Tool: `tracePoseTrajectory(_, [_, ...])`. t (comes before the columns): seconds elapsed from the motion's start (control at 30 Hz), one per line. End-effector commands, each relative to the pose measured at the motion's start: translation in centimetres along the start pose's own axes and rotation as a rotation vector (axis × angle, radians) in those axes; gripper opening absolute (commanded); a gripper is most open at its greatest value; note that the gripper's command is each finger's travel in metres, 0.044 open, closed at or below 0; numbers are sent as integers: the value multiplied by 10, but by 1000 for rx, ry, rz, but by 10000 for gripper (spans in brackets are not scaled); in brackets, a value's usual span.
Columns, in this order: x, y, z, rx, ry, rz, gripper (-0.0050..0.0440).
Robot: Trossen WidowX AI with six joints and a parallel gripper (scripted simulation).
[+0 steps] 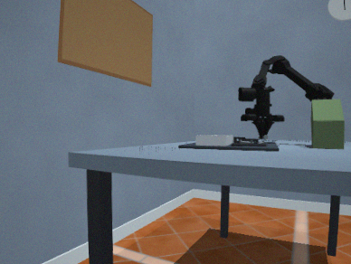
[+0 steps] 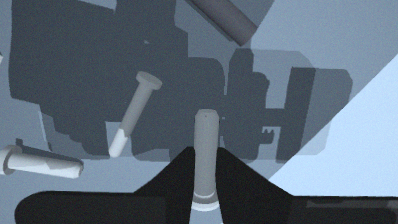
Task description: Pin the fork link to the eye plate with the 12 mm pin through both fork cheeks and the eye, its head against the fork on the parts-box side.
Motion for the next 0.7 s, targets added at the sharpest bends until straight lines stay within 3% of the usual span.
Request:
tracePoseTrajectory(0.0, [6,13,7,-10,-20,28,-50])
tracePoseTrajectory(0.67, [5,29,6,-9,-20,28,-50])
Point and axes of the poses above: the point midway between the two fingers, 35 mm back from their tips, its own y axis back along the fingers, its own x axis across the jaws, z = x × y, the point moved 1 cm from there along y, back along the fingers, and after that the axes turned 12 degrees about y, right-handed, at the moved point
